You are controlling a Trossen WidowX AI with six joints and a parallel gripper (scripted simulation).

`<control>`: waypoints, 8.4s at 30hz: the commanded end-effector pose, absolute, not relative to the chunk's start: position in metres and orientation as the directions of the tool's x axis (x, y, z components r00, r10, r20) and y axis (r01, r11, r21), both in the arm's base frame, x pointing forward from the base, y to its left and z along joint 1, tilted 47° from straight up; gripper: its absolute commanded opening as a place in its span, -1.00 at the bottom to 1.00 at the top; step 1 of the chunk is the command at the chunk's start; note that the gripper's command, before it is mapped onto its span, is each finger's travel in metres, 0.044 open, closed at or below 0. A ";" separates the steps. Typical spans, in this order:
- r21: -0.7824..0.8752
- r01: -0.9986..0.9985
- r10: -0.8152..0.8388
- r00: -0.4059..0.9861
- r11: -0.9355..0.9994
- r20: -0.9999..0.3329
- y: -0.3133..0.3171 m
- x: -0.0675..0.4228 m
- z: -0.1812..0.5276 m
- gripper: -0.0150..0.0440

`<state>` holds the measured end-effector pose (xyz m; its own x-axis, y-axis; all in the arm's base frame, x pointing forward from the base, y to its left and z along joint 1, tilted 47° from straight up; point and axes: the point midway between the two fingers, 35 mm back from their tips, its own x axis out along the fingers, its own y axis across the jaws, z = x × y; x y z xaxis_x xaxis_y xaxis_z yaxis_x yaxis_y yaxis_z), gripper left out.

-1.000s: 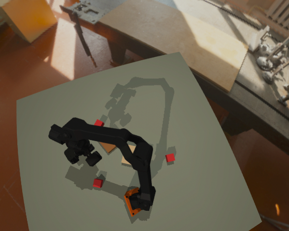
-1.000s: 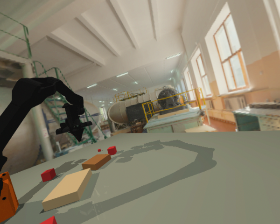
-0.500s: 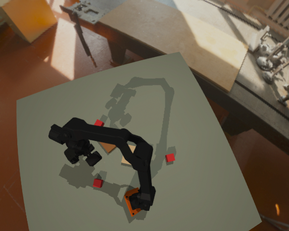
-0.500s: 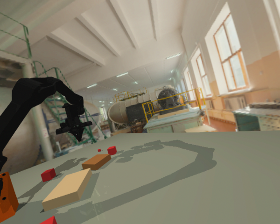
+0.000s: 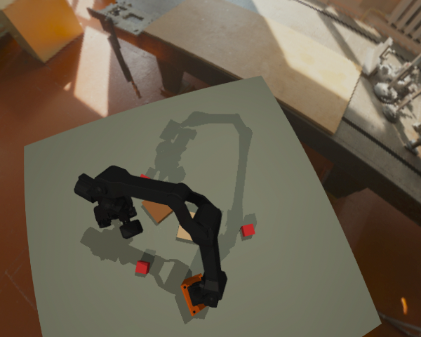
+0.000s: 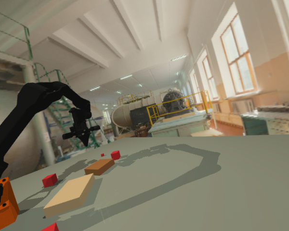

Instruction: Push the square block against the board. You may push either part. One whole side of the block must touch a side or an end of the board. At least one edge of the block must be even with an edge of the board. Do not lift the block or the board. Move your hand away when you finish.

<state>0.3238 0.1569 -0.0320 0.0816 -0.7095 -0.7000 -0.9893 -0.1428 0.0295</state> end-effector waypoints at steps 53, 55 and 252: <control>-0.686 -0.393 -0.719 0.085 0.612 -0.690 0.060 0.410 -0.092 -0.49; -0.686 -0.393 -0.719 0.085 0.612 -0.690 0.059 0.408 -0.091 -0.49; -0.525 0.635 -0.724 0.081 0.567 -0.685 -0.058 0.335 0.020 -0.49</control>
<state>0.3416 -0.0595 0.0244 0.0864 -0.7263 -0.6820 0.6352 0.5675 -0.5239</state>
